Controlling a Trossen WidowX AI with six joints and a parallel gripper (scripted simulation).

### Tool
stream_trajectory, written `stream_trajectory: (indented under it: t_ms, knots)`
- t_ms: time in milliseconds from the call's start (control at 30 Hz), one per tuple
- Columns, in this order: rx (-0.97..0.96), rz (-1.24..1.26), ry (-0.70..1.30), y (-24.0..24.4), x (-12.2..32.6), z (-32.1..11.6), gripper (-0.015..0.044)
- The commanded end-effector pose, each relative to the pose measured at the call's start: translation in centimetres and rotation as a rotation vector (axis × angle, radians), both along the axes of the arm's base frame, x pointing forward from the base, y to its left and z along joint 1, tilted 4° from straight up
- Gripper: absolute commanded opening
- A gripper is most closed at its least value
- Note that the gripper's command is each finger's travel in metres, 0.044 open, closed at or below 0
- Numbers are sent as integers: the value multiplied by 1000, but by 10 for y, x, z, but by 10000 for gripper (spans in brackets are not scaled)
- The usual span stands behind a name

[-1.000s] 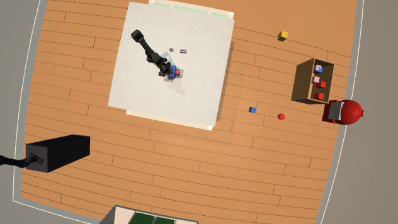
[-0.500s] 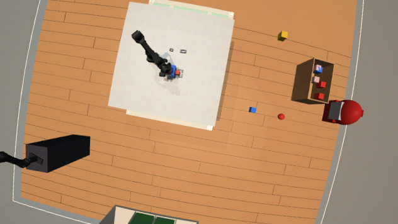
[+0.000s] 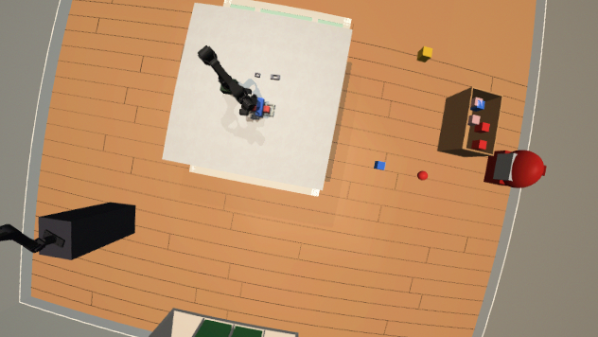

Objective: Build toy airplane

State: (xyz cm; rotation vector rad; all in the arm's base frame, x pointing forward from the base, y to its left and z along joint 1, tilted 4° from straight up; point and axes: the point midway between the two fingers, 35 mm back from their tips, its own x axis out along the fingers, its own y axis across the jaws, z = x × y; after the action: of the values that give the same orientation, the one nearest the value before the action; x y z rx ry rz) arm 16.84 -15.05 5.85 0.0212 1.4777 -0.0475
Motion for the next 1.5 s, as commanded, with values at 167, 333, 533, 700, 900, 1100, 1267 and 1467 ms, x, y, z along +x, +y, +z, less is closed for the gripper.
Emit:
stream_trajectory:
  t_ms: [167, 333, 533, 700, 900, 1100, 1267, 1467]
  knots:
    - [-1, 0, -1, 0, 0, 0, 157]
    - [-1, 0, -1, 0, 0, 0, 260]
    - [0, 0, 0, 0, 0, 2, 260]
    - [4, -4, 1, -2, -2, 58, 260]
    - [6, -5, 2, -1, -7, 91, 260]
    - [6, -5, 2, -1, -7, 91, 260]
    - [6, -5, 3, 0, -9, 90, 260]
    - [6, -5, 3, 0, -9, 90, 260]
